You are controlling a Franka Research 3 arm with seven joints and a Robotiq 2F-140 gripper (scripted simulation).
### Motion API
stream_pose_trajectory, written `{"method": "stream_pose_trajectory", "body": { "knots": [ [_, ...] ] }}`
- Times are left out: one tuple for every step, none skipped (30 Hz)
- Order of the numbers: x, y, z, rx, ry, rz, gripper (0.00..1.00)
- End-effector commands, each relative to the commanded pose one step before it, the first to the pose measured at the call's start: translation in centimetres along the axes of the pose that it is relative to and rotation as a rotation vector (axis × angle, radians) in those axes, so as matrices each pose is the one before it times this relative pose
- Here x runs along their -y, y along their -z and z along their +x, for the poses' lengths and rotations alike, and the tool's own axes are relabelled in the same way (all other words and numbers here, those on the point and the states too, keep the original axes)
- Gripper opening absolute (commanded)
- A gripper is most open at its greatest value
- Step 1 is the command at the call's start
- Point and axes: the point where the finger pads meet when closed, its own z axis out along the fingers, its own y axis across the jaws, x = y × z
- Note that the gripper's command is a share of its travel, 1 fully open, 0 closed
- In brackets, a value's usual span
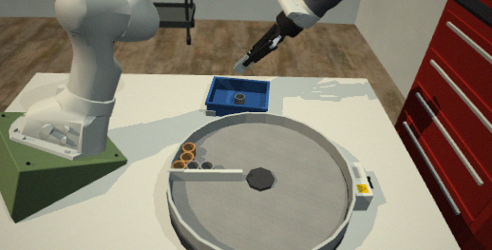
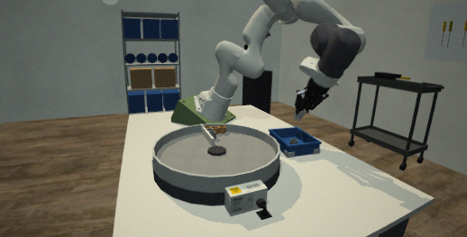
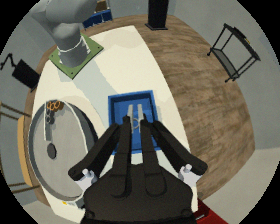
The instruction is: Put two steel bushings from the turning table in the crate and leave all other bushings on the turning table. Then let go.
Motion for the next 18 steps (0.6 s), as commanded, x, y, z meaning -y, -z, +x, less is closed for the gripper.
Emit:
{"method": "stream_pose_trajectory", "body": {
  "knots": [
    [-0.075,0.104,0.076,0.00095,0.00964,0.00206,0.07],
    [0.0,0.0,0.0,0.0,0.0,0.0,0.07],
    [0.188,-0.007,0.003,-0.00001,-0.00001,0.0,0.06],
    [1.097,-0.049,0.033,-0.00017,0.00006,-0.00017,0.06],
    [2.354,-0.152,0.175,-0.00111,0.00071,-0.00128,0.06],
    [1.414,-0.044,-0.002,0.00023,-0.00022,0.00032,0.06],
    [0.959,-0.043,0.027,-0.00006,0.0,0.00005,0.06],
    [1.095,-0.062,0.059,-0.00029,0.00016,-0.00011,0.06],
    [1.035,-0.072,0.085,-0.00048,0.00032,-0.00028,0.06],
    [1.283,-0.004,-0.089,0.00099,-0.00056,0.00046,0.06],
    [1.161,-0.019,-0.046,0.00063,-0.00036,0.00035,0.06],
    [1.146,-0.034,-0.014,0.00036,-0.00021,0.00028,0.06],
    [0.0,0.0,0.0,0.0,0.0,0.0,0.06],
    [0.0,0.0,0.0,0.0,0.0,0.0,0.06],
    [2.82,-0.135,0.076,0.00001,0.00005,0.00031,0.06],
    [0.883,-0.021,-0.018,0.00026,-0.00013,0.0,0.06],
    [1.018,-0.035,0.003,0.00013,-0.00006,-0.00003,0.06],
    [1.064,-0.049,0.03,-0.00007,0.00004,-0.00006,0.06]
  ]
}}
